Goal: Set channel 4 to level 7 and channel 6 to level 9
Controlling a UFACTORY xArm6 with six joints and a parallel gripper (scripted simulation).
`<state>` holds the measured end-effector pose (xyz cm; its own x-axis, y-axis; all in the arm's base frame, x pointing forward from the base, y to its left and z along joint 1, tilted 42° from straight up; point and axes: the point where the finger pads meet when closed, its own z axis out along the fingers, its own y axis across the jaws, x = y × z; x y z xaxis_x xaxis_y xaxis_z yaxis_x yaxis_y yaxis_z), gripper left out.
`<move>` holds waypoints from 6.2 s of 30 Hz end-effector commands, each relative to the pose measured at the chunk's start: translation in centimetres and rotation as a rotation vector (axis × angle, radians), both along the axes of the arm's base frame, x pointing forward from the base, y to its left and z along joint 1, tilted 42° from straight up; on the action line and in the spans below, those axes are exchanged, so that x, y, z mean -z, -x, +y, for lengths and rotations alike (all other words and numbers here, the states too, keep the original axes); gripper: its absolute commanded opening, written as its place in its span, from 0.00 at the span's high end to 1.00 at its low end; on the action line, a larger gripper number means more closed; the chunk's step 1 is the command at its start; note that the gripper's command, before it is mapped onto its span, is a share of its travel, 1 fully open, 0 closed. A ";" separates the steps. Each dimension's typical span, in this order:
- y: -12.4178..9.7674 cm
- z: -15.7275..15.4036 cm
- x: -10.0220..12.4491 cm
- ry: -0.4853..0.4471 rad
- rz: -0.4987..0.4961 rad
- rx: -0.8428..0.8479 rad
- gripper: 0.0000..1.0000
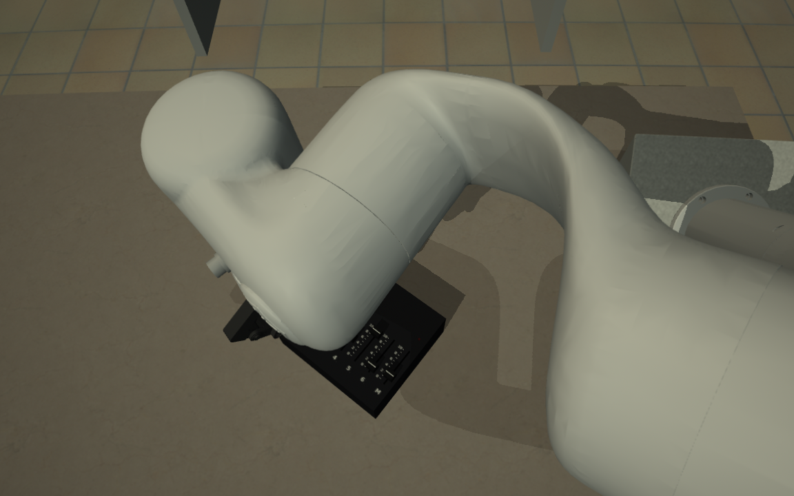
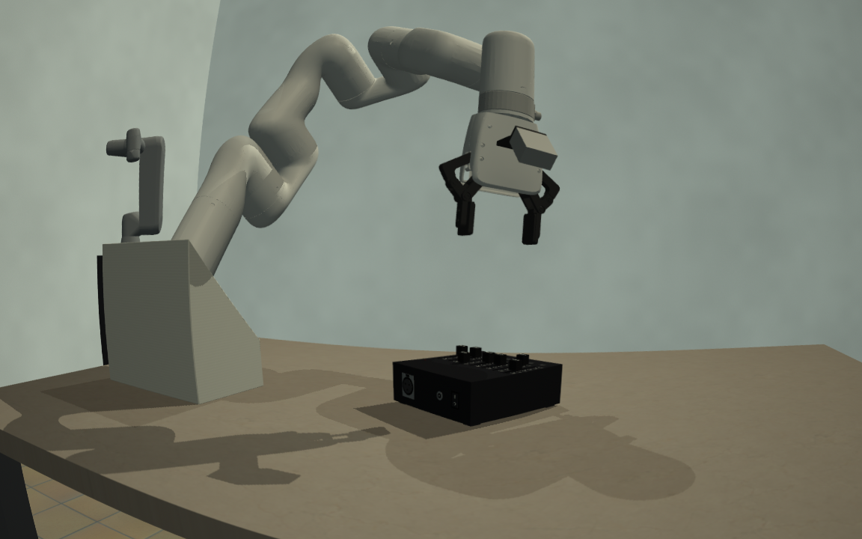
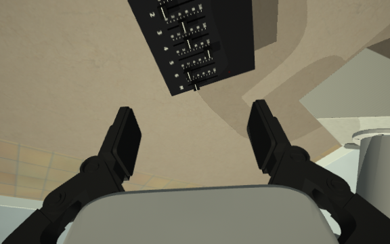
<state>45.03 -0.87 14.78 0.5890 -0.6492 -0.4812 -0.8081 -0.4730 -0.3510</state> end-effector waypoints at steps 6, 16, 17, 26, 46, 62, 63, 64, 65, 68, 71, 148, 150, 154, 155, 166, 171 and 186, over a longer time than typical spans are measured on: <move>-1.3 -0.2 -2.7 0.103 0.341 0.402 0.00; -1.9 -0.4 -4.3 0.204 0.603 0.801 0.00; -2.0 -0.4 -4.4 0.216 0.629 0.844 0.00; -2.2 -0.5 -5.1 0.271 0.740 1.044 0.00; -2.2 -0.5 -5.1 0.272 0.743 1.050 0.00; -2.2 -0.5 -5.1 0.272 0.743 1.050 0.00; -2.2 -0.5 -5.1 0.272 0.743 1.050 0.00; -2.2 -0.5 -5.1 0.272 0.743 1.050 0.00; -2.2 -0.5 -5.1 0.272 0.743 1.050 0.00; -2.2 -0.5 -5.1 0.272 0.743 1.050 0.00; -2.2 -0.5 -5.1 0.272 0.743 1.050 0.00; 1.7 -0.4 3.1 -0.036 -0.512 -0.548 0.00; 1.8 -0.5 3.3 -0.043 -0.587 -0.612 0.00; 1.9 -0.5 3.5 -0.041 -0.623 -0.645 0.00; 1.9 -0.5 3.5 -0.041 -0.627 -0.648 0.00; 2.0 -0.5 3.5 -0.041 -0.632 -0.652 0.00; 2.0 -0.5 3.5 -0.041 -0.631 -0.652 0.00; 1.4 0.4 3.9 -0.057 -0.451 -0.423 0.00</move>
<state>43.33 -0.75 10.94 0.9747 -0.2101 -0.0757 -0.2065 -0.7191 -0.6636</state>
